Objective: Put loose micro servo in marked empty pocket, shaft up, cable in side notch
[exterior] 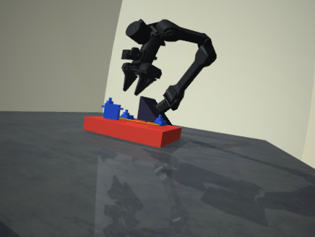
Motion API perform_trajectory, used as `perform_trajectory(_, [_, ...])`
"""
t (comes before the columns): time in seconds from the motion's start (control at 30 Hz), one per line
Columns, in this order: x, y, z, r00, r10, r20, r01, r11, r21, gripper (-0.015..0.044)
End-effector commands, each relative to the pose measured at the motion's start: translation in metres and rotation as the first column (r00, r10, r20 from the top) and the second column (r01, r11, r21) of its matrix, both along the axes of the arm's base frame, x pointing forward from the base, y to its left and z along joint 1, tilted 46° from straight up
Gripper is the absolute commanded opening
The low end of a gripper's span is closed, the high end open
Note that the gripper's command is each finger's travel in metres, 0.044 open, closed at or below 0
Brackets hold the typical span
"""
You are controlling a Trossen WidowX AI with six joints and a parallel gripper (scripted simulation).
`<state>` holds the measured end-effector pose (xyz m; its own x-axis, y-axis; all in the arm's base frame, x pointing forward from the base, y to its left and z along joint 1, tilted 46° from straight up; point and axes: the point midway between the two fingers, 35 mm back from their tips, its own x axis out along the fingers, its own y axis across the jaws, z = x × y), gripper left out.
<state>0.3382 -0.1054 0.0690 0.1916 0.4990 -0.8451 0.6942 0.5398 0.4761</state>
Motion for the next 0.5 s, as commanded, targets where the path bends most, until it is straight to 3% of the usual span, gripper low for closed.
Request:
perform_trajectory(0.0, [-0.01, -0.009, -0.014, 0.994, -0.075, -0.083, 0.079, 0.995, 0.056, 0.044])
perform_trajectory(0.47, [-0.057, -0.041, -0.06, 0.868, -0.297, -0.398, 0.398, 0.896, 0.199, 0.044])
